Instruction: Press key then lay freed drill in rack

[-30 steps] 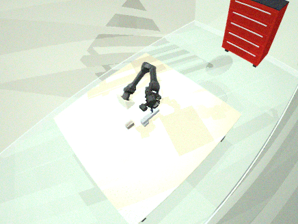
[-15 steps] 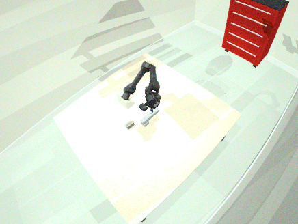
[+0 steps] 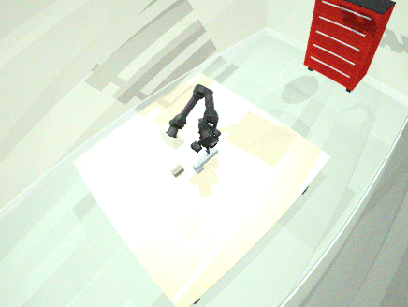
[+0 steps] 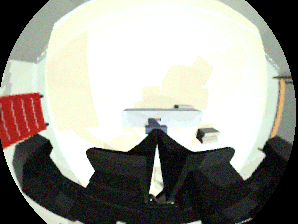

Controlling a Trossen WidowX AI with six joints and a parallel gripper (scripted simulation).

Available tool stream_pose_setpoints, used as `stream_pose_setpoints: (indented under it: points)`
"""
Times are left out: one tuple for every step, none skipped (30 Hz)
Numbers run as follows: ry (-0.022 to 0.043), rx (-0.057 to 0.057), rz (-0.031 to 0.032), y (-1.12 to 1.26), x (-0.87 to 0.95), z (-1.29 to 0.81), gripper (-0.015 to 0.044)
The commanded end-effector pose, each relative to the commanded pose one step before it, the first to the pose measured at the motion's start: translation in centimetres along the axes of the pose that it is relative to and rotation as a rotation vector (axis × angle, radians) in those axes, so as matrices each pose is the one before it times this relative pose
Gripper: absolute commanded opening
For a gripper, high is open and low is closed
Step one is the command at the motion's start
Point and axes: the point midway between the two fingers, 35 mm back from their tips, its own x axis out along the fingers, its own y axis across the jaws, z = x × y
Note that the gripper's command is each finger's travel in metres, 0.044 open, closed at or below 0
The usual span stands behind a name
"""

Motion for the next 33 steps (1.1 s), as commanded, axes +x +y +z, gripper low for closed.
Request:
stream_pose_setpoints:
  points:
    - [0.05338, 0.0052, 0.02381, 0.502, 1.817, -0.658, 0.0]
    - [0.0, 0.0, 0.00001, 0.004, 0.036, 0.001, 0.0]
    - [0.0, 0.0, 0.00001, 0.005, 0.035, 0.003, 0.0]
    - [0.0, 0.0, 0.00001, 0.008, 0.027, 0.005, 0.0]
    - [0.0, 0.0, 0.00001, 0.006, 0.024, 0.004, 0.0]
    - [0.0, 0.0, 0.00001, 0.004, 0.028, 0.002, 0.0]
    - [0.0, 0.0, 0.00001, 0.004, 0.035, 0.003, 0.0]
    - [-0.00001, 0.0, 0.00001, 0.004, 0.038, 0.004, 0.0]
    - [-0.00001, 0.0, 0.00001, 0.005, 0.038, 0.004, 0.0]
    - [0.0, 0.0, 0.00001, 0.005, 0.035, 0.003, 0.0]
    - [0.0, 0.0, 0.00001, 0.007, 0.027, 0.003, 0.0]
    - [0.0, 0.0, 0.00001, 0.005, 0.027, 0.002, 0.0]
    - [0.0, 0.0, 0.00001, 0.004, 0.034, 0.001, 0.0]
    - [0.0, 0.0, 0.00001, 0.004, 0.041, 0.001, 0.0]
    - [-0.00001, 0.0, 0.00002, 0.004, 0.044, 0.002, 0.0]
    - [-0.00001, 0.0, 0.00002, 0.004, 0.043, 0.002, 0.0]
    - [0.0, 0.0, 0.00001, 0.006, 0.037, 0.003, 0.0]
    - [0.0, 0.0, 0.00001, 0.006, 0.03, 0.001, 0.0]
    - [0.0, 0.0, 0.00001, 0.004, 0.034, -0.001, 0.0]
    - [0.0, 0.0, 0.00001, 0.004, 0.041, -0.002, 0.0]
    - [0.0, 0.0, 0.00002, 0.004, 0.046, -0.002, 0.0]
    - [0.0, 0.0, 0.00002, 0.005, 0.046, -0.002, 0.0]
    - [0.0, 0.0, 0.00001, 0.006, 0.036, -0.001, 0.0]
    - [0.0, 0.0, 0.00001, 0.005, 0.035, -0.002, 0.0]
    - [0.0, 0.0, 0.00001, 0.004, 0.033, -0.002, 0.0]
    - [0.0, 0.0, 0.00001, 0.003, 0.03, -0.001, 0.0]
    - [0.0, 0.0, 0.00001, 0.004, 0.027, -0.001, 0.0]
    - [0.0, 0.0, 0.00001, 0.007, 0.028, 0.0, 0.0]
    - [0.0, 0.0, 0.00001, 0.005, 0.022, 0.0, 0.0]
    - [0.0, 0.0, 0.00001, 0.003, 0.016, 0.0, 0.0]
    - [0.0, 0.0, 0.00001, 0.003, 0.021, 0.0, 0.0]
    - [0.0, 0.0, 0.00001, 0.005, 0.027, 0.0, 0.0]
    - [0.0, 0.0, 0.00001, 0.006, 0.031, 0.0, 0.0]
